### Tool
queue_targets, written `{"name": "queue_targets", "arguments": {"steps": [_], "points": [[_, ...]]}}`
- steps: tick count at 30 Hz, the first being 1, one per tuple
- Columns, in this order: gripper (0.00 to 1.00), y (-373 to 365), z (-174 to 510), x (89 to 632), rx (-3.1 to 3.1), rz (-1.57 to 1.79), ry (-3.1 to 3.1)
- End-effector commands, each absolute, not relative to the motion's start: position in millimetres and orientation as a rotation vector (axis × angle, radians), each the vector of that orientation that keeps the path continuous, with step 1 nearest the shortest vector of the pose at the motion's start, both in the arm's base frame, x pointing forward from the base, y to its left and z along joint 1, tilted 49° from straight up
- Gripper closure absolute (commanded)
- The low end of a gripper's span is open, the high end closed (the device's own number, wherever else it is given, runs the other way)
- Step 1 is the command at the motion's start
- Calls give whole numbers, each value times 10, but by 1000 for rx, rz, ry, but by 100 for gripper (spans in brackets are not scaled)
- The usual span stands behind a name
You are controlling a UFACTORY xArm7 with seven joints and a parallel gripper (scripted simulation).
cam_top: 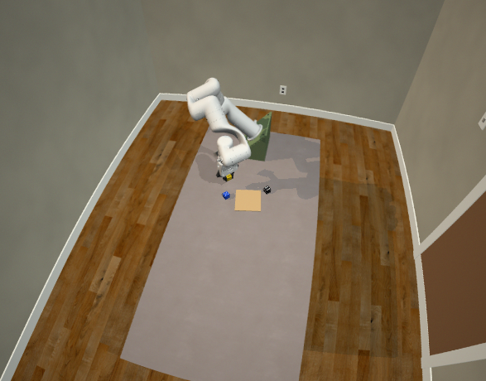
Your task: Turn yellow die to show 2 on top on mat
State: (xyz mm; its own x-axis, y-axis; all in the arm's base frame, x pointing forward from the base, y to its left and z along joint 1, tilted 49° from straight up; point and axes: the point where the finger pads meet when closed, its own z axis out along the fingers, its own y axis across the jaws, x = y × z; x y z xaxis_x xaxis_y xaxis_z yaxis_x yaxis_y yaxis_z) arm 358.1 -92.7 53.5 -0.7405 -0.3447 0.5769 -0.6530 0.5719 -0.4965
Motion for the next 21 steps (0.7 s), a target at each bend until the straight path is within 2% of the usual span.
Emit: {"name": "queue_targets", "arguments": {"steps": [1, 21], "points": [[73, -826, 456, 3655, 611, 1074, -2490], [73, -583, 186, 3836, -50, 1246, -2735]]}}
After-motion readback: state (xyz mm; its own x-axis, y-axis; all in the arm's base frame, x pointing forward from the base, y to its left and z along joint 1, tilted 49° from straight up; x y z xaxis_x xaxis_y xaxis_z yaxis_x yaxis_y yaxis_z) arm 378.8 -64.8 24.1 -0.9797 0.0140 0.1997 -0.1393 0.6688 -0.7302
